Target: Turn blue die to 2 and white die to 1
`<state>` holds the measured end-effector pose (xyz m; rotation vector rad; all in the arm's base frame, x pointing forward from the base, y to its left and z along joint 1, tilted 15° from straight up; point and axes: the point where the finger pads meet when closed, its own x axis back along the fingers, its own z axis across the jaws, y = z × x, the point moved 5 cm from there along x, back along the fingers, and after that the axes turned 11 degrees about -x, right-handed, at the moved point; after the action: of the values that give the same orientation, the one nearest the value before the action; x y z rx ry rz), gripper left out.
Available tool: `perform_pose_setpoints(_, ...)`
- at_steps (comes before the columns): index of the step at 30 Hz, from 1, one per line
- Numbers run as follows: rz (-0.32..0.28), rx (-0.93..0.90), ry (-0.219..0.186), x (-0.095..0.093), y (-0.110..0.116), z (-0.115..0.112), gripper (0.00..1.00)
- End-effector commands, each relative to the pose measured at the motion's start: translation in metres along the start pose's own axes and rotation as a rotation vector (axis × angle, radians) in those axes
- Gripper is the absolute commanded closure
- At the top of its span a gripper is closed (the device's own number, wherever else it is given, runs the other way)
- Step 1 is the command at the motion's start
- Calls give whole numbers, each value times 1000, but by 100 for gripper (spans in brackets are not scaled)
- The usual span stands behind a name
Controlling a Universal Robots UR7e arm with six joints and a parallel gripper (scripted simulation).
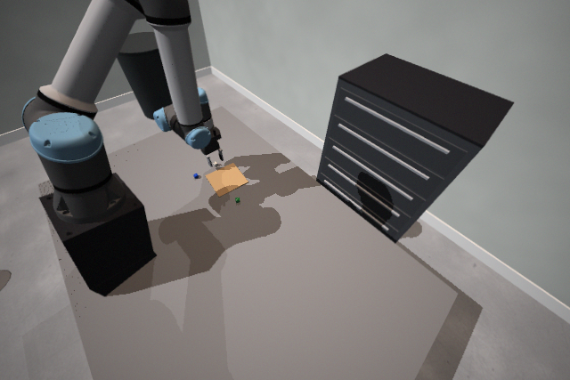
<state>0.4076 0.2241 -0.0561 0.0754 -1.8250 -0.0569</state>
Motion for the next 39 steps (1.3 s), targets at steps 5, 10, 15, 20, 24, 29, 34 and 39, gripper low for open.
perform_pose_setpoints(5,0,0,-1,0,0,0,0)
perform_pose_setpoints(10,0,0,-1,0,0,0,0)
perform_pose_setpoints(15,0,0,-1,0,0,0,0)
perform_pose_setpoints(20,0,0,-1,2,0,0,0)
perform_pose_setpoints(24,0,0,-1,7,0,0,0)
perform_pose_setpoints(29,0,0,-1,18,0,0,0)
perform_pose_setpoints(34,0,0,-1,27,0,0,0)
perform_pose_setpoints(39,0,0,-1,46,0,0,0)
